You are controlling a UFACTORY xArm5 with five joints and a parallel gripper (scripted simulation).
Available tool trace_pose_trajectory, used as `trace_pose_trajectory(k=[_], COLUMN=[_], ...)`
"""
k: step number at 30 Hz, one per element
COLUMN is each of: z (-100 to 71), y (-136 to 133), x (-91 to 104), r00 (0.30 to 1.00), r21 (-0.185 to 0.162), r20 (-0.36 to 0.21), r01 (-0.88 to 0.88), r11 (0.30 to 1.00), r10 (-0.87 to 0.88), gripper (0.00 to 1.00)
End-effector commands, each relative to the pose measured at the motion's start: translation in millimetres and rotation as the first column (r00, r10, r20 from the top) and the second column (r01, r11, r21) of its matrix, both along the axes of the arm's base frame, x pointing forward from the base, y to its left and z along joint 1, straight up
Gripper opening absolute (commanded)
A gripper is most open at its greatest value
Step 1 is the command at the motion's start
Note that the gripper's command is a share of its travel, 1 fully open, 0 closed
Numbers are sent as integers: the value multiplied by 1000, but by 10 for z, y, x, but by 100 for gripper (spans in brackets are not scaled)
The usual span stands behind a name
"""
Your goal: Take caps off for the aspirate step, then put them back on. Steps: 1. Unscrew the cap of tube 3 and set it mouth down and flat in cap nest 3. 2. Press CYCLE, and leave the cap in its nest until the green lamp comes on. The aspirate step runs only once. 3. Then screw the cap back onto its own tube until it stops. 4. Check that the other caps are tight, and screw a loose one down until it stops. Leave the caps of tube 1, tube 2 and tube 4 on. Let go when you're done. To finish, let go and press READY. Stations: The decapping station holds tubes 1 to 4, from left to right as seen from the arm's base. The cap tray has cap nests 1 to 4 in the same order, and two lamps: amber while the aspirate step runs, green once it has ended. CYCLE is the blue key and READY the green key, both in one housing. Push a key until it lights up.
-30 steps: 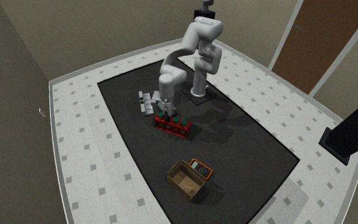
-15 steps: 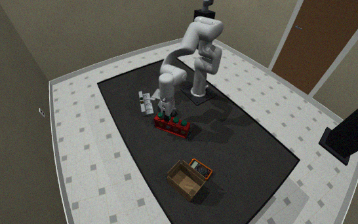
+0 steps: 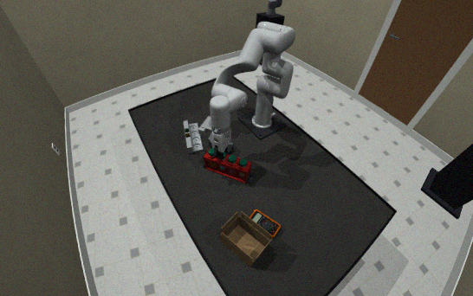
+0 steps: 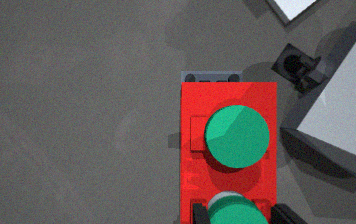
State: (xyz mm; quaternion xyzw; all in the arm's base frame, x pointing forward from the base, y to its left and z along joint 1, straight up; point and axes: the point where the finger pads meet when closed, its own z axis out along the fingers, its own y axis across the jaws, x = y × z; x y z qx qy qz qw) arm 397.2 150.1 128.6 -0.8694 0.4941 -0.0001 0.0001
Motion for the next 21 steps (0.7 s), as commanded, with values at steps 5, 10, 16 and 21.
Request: trace_pose_trajectory(k=[5,10,16,21], z=[16,16,76,226], y=[5,5,5,4], x=[13,12,12,12], r00=[1000,1000,1000,1000], r21=[2,2,2,2], r20=[4,4,4,4], r01=[0,0,0,0], r11=[1000,1000,1000,1000], r10=[0,0,0,0], gripper=[0,0,0,0])
